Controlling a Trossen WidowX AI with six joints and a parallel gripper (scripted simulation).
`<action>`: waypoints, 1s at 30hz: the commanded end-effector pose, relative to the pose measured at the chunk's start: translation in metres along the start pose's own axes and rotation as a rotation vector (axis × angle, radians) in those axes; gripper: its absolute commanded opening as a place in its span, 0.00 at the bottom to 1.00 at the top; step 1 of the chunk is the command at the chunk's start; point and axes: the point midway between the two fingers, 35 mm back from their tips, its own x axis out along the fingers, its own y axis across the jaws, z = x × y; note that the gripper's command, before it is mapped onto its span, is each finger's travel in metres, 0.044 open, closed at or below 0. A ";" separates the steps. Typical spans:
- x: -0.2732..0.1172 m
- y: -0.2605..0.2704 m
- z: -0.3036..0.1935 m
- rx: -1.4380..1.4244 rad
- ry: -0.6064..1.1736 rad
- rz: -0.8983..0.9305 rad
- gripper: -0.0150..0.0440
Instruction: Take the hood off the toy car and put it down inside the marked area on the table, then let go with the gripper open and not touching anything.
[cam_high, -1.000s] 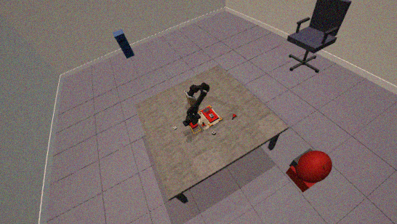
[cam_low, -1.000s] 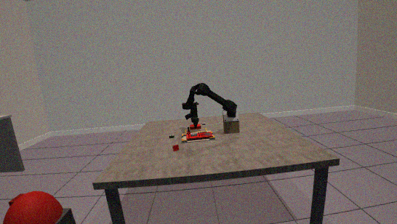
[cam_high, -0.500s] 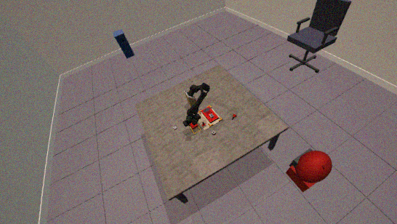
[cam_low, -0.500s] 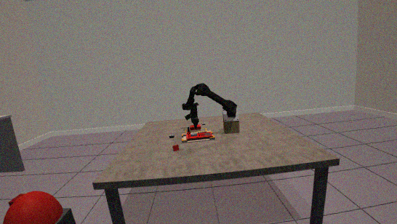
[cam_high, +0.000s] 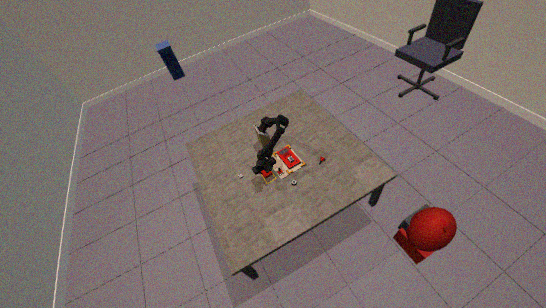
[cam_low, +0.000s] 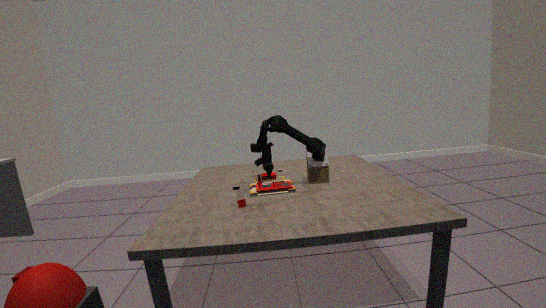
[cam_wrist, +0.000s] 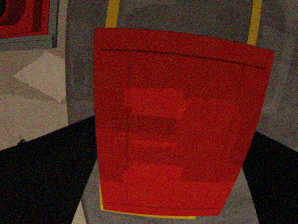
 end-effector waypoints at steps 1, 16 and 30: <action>0.004 0.000 -0.002 0.009 0.002 0.008 0.25; 0.010 0.001 -0.003 0.009 0.002 0.009 0.25; 0.008 0.000 -0.001 0.001 0.001 0.001 0.79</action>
